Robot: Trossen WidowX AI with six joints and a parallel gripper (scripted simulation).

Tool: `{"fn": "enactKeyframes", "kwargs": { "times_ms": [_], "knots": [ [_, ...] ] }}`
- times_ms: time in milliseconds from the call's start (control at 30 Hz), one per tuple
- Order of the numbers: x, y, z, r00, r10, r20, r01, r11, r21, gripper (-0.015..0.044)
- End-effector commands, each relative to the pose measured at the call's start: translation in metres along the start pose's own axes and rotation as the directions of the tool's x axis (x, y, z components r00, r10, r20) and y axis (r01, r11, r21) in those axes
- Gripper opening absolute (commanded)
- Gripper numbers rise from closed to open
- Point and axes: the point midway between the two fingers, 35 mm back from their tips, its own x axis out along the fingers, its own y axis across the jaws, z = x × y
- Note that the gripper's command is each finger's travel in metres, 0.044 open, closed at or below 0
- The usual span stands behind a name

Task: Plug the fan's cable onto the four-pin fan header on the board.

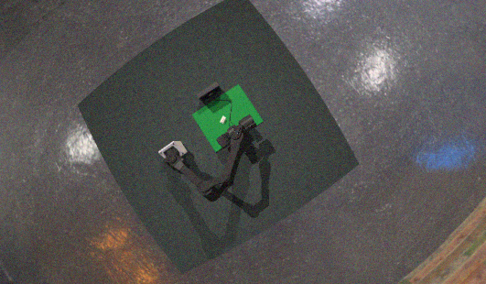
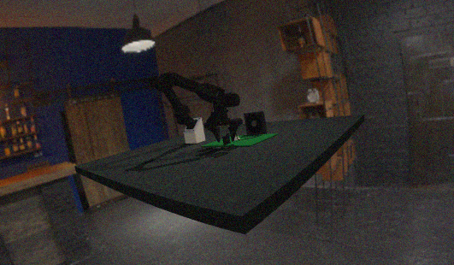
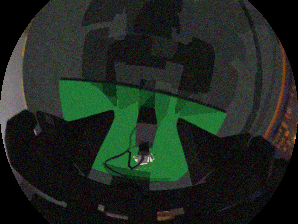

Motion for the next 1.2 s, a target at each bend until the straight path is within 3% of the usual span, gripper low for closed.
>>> {"fn": "enactKeyframes", "kwargs": {
  "times_ms": [0,367,500,633,800,1167],
  "knots": [
    [0.000,0.000,0.000,1.000,0.001,0.000,-0.001,1.000,0.000,0.0309],
    [0.000,0.000,0.000,1.000,0.001,0.000,-0.001,1.000,0.000,0.0020],
    [-0.003,0.000,0.000,1.000,0.001,0.000,-0.001,1.000,0.000,0.0000],
    [-0.047,0.001,-0.001,1.000,-0.002,0.001,0.002,1.000,-0.005,0.0000],
    [-0.049,0.001,-0.002,1.000,-0.002,0.002,0.002,1.000,0.001,0.0000],
    [-0.049,0.002,-0.033,1.000,-0.001,-0.004,0.002,0.938,0.346,0.0000]
  ]
}}
